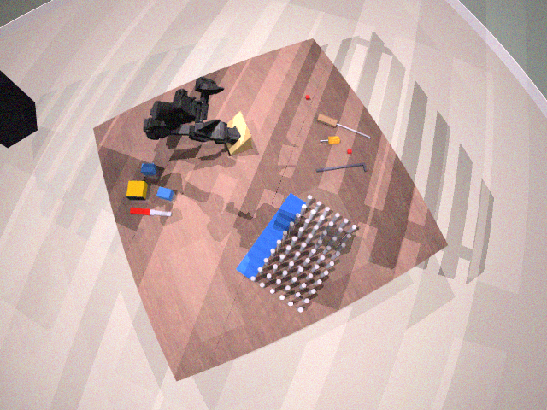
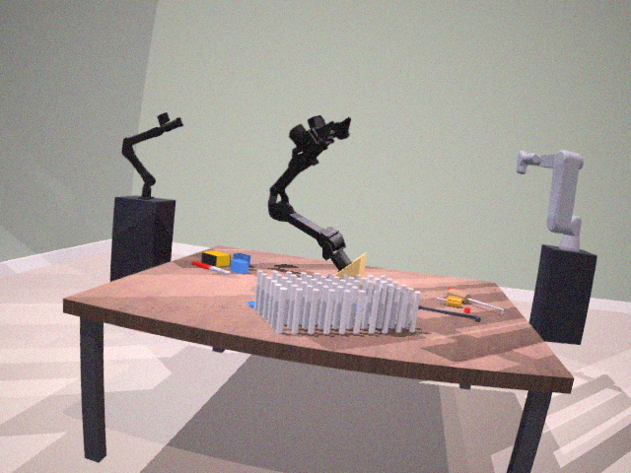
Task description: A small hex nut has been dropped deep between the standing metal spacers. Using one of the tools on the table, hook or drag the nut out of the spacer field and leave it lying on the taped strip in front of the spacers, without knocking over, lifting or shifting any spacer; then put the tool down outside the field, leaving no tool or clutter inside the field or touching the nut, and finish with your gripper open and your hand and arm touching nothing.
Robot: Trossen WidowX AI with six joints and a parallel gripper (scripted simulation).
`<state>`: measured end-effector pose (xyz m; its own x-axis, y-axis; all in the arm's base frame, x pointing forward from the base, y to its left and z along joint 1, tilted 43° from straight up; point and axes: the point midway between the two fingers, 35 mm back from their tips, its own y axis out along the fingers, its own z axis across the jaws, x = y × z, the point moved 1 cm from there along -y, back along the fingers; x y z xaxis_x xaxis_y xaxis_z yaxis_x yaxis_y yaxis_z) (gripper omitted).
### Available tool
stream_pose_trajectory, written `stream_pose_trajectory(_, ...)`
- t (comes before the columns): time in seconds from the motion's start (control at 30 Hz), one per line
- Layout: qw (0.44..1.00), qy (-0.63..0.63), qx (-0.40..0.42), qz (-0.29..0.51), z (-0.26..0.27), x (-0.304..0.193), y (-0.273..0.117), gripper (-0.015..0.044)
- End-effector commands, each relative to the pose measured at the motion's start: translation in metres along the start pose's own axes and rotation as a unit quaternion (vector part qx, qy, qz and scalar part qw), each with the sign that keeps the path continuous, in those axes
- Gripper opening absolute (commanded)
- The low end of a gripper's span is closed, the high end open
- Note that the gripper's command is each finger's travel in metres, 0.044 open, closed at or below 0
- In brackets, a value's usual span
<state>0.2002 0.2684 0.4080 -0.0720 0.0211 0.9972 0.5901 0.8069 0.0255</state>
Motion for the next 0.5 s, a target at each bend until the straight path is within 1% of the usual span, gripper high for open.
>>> stream_pose_trajectory(0.0, 0.998, -0.01, -0.057, 0.037, -0.035, -0.029, 0.014, 0.044)
stream_pose_trajectory(0.13, 0.987, -0.019, -0.132, 0.086, -0.088, -0.07, 0.023, 0.044)
stream_pose_trajectory(0.23, 0.974, -0.023, -0.187, 0.124, -0.128, -0.102, 0.022, 0.044)
stream_pose_trajectory(0.33, 0.957, -0.024, -0.24, 0.163, -0.168, -0.134, 0.014, 0.044)
stream_pose_trajectory(0.47, 0.927, -0.021, -0.307, 0.215, -0.22, -0.177, -0.008, 0.044)
